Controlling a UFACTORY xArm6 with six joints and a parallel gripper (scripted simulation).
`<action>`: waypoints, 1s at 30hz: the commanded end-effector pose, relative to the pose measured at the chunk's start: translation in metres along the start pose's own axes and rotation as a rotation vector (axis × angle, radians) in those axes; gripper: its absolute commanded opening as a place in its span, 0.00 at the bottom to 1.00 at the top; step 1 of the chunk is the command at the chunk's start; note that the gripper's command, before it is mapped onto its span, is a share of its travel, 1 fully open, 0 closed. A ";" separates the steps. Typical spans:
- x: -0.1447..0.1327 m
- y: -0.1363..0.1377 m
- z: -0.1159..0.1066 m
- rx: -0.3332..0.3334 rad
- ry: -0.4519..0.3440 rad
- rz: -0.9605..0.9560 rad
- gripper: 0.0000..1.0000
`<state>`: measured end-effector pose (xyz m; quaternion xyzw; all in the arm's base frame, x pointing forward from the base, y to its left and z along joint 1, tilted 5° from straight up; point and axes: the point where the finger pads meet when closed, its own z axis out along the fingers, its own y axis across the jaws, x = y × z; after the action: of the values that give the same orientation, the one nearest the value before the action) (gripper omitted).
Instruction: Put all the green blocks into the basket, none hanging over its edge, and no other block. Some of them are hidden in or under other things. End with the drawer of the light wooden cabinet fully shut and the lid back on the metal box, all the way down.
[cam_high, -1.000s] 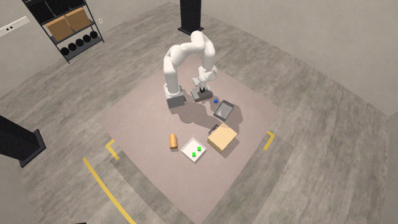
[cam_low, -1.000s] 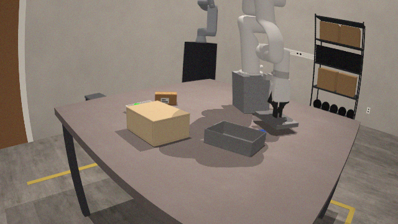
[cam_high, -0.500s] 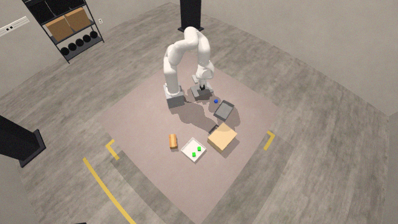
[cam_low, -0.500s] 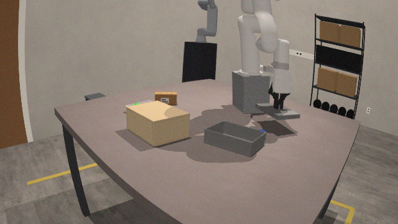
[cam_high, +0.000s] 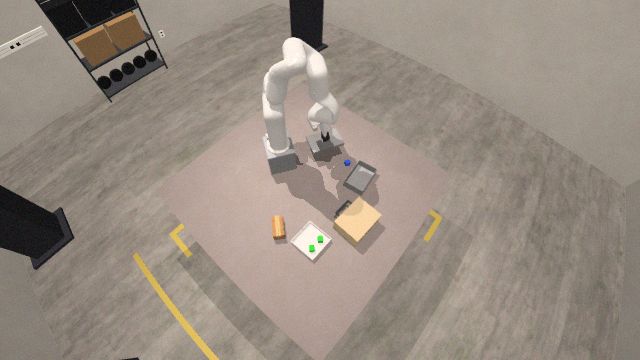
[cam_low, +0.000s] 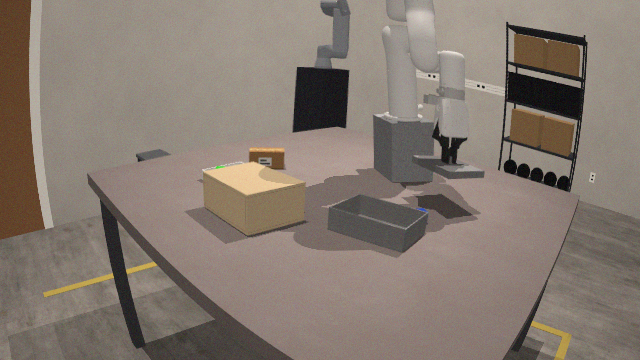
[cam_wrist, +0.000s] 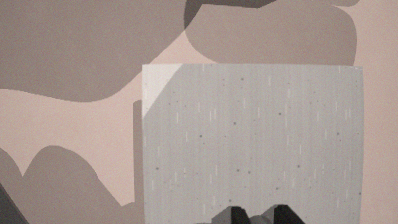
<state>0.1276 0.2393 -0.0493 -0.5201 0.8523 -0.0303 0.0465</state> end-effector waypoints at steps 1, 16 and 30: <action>-0.002 0.000 -0.016 -0.010 0.053 -0.004 0.00; -0.004 -0.001 -0.048 -0.010 0.053 -0.004 0.00; -0.004 -0.001 -0.053 -0.010 0.053 -0.004 0.00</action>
<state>0.1224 0.2419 0.0020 -0.5202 0.8525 -0.0422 0.0295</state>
